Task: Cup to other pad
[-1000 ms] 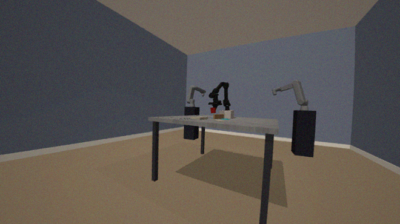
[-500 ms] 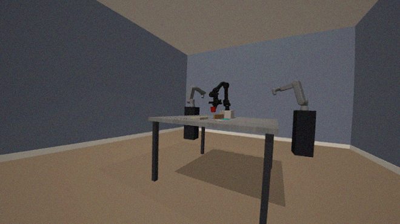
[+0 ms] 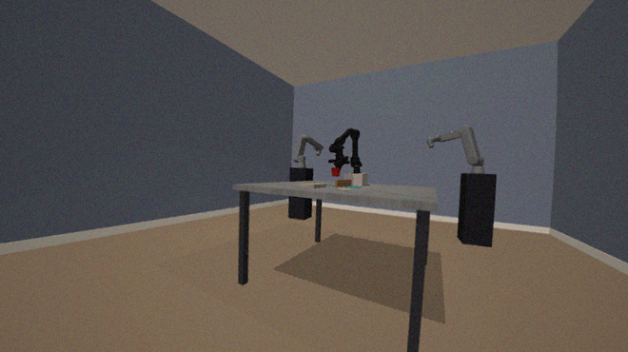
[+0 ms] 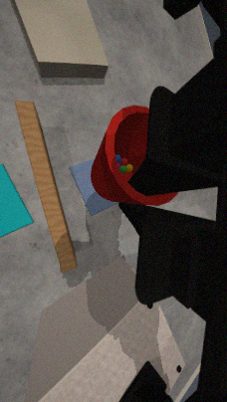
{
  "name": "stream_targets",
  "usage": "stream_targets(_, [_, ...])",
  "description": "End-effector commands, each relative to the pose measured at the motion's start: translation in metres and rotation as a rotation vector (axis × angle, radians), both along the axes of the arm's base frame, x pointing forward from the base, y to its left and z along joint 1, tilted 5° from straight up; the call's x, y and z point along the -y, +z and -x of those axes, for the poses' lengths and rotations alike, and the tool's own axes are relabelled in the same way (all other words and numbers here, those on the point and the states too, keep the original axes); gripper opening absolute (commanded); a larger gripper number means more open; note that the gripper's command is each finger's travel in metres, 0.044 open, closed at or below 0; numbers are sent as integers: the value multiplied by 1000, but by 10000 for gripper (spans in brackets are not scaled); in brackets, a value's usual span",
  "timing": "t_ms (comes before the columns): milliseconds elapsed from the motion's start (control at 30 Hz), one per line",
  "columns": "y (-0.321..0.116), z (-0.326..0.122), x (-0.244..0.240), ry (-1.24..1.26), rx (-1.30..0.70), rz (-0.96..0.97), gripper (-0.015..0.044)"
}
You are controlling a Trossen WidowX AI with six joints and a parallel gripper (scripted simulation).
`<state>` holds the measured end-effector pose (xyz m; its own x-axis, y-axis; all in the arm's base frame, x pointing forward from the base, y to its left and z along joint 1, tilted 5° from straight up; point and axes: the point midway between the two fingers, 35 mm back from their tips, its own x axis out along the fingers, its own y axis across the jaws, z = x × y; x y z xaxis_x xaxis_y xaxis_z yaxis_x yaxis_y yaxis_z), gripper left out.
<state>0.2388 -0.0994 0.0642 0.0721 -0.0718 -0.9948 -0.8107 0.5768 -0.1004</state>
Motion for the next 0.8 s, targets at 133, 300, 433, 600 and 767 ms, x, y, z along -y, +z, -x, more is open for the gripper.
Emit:
stream_targets(133, [0, -4, -12, -6, -2, 3, 0])
stream_targets(300, [-1, -7, -20, -7, -2, 3, 0])
stream_targets(433, [-1, -9, -27, -7, -2, 2, 0])
stream_targets(600, [-1, -12, -36, -8, -2, 2, 0])
stream_targets(767, [-1, -14, -45, -8, -2, 1, 0])
